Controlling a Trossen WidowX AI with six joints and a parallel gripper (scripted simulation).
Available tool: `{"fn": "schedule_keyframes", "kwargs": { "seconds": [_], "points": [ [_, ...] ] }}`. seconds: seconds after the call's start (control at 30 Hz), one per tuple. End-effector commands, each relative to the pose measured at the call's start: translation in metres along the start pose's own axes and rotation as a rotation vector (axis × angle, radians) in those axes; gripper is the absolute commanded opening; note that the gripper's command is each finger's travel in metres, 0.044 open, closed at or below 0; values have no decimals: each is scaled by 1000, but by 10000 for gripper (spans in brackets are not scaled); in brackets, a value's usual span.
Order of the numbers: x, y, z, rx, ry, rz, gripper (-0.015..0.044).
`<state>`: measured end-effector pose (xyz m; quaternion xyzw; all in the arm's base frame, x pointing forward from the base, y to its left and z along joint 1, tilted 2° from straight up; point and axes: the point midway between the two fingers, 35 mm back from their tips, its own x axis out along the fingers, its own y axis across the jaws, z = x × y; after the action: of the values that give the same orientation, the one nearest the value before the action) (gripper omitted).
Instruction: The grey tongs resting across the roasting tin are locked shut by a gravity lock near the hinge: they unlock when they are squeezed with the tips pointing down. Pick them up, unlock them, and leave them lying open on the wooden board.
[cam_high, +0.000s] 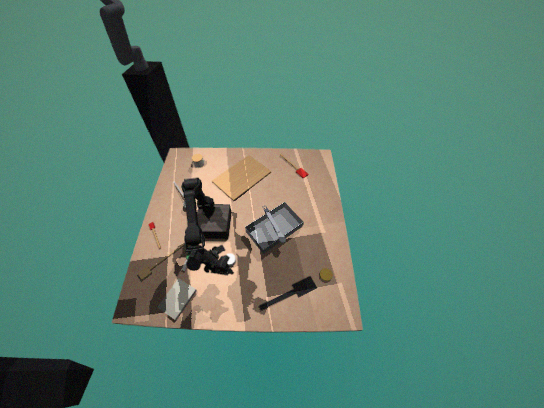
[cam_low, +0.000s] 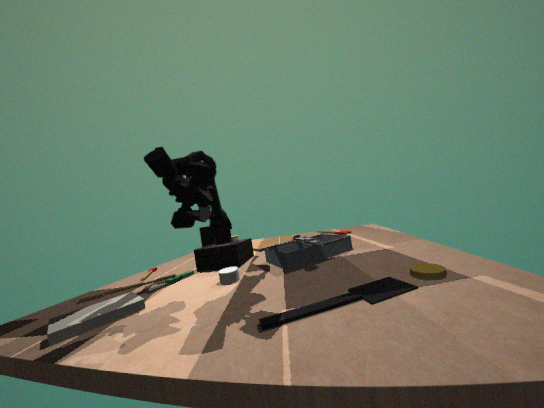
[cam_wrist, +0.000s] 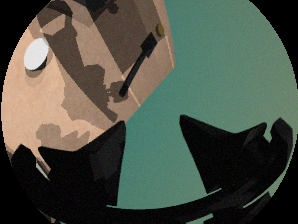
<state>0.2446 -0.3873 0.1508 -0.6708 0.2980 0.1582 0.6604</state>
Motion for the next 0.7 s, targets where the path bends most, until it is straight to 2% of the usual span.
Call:
{"fn": "schedule_keyframes", "kwargs": {
  "seconds": [0.0,0.17,0.33,0.67],
  "points": [
    [35,-13,55,-53,-100,41,260],
    [73,-20,142,-145,-243,109,260],
    [94,-15,231,-256,-377,180,260],
    [87,30,392,-521,-601,321,260]
  ]
}}
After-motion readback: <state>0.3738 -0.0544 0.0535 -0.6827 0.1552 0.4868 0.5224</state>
